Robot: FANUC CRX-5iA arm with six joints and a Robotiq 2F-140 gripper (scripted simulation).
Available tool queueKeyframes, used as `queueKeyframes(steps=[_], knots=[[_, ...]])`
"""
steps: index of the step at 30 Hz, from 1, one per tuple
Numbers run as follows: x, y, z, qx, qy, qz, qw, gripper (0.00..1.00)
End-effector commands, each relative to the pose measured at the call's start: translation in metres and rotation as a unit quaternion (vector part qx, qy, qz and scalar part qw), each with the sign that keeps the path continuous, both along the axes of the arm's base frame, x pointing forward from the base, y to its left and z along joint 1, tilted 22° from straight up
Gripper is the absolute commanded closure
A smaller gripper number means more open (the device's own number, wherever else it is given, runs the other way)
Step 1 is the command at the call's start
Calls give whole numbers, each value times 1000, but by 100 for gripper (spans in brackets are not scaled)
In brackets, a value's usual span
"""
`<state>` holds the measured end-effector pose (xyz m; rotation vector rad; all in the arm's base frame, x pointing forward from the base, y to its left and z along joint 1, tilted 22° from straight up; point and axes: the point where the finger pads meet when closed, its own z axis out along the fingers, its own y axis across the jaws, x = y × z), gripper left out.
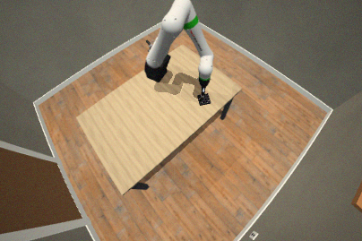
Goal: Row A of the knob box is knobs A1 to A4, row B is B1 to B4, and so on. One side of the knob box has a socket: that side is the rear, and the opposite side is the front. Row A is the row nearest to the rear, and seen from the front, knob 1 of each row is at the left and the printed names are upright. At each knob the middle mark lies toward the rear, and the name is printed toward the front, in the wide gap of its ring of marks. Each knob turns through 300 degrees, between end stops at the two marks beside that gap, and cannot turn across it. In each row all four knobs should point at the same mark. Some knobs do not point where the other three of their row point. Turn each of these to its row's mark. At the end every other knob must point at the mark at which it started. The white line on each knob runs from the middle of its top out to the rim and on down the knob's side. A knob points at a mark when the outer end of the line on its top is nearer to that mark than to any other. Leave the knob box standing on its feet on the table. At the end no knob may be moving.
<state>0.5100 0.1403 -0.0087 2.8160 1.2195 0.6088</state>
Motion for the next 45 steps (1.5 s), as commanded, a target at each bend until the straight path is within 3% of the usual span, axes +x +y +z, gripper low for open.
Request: queueKeyframes(steps=[1,45], knots=[[1,0,-2,0,0,0,1000,88],[5,2,-12,0,0,0,1000,88]])
